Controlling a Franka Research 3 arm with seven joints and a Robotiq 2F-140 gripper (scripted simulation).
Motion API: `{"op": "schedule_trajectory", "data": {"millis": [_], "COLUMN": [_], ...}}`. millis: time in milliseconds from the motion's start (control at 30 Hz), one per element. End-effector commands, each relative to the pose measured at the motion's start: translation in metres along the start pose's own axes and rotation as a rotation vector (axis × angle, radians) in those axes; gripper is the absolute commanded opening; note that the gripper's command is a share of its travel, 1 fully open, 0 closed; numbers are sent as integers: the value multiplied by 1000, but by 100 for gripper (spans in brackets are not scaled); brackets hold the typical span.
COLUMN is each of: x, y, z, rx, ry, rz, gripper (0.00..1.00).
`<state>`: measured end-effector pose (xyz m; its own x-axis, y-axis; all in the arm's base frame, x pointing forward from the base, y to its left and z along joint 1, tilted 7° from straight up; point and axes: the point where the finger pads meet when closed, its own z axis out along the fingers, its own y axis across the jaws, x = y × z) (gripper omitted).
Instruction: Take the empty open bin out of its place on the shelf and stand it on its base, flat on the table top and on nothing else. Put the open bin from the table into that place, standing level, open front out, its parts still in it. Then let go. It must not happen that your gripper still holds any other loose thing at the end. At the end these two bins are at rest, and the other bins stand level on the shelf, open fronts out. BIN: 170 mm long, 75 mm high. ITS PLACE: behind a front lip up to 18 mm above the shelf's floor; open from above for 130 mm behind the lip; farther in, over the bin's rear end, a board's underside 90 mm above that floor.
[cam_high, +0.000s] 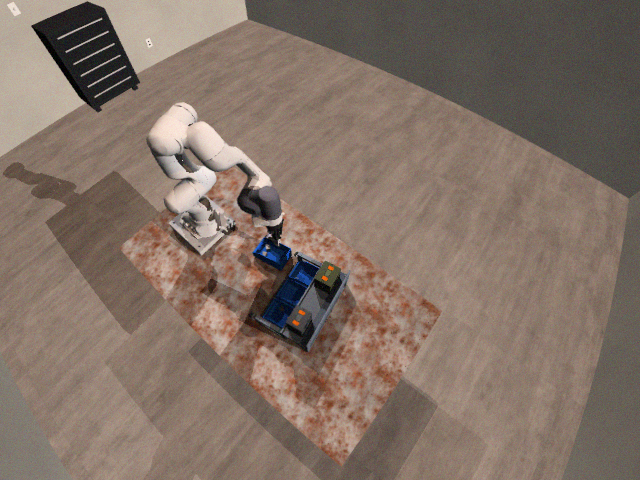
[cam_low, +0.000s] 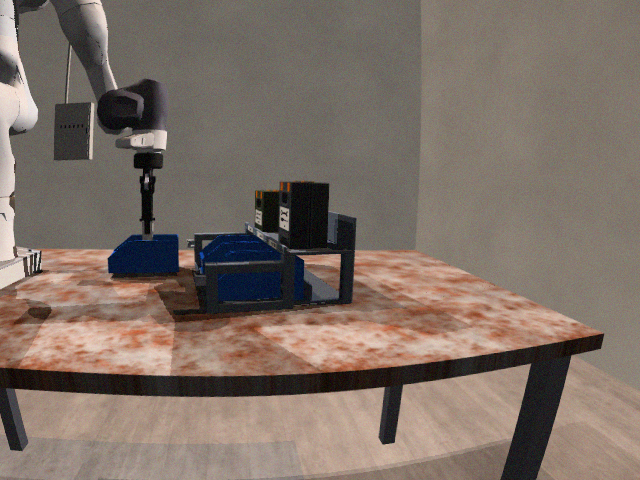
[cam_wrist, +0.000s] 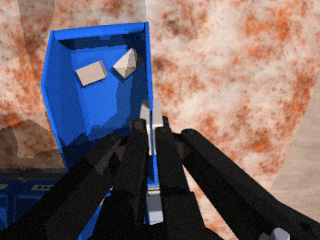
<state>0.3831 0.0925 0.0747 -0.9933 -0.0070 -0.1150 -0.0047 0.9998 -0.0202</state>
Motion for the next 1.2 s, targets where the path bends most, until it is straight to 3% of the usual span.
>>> {"op": "schedule_trajectory", "data": {"millis": [0,1167], "x": [-4,-4], "y": [0,-1], "z": [0,8], "rx": [1,1], "ry": [-12,-12], "rz": [6,6], "gripper": [0,0]}}
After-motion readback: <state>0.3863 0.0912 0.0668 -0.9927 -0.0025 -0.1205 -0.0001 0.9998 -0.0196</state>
